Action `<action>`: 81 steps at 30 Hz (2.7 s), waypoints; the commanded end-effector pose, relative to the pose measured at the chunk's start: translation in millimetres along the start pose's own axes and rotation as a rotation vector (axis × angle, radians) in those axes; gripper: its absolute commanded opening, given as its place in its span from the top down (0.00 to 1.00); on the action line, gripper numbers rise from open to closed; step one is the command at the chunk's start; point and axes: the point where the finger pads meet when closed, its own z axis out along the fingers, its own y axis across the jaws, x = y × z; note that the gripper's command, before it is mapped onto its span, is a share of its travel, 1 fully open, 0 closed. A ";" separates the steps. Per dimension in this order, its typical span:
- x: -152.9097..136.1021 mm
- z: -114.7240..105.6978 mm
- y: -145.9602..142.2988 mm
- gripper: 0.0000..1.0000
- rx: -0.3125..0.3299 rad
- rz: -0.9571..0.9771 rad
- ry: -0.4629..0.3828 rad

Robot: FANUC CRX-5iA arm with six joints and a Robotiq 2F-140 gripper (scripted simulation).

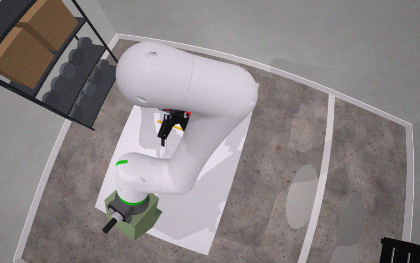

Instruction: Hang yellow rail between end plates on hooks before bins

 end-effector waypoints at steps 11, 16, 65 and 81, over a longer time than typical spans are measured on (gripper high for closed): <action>0.0 -0.1 0.0 0.00 0.000 0.000 0.000; 0.0 -0.1 0.0 0.00 0.000 0.000 0.000; 36.5 -80.7 77.3 0.00 0.010 0.558 0.219; 41.9 -107.2 107.7 0.00 0.027 0.744 0.292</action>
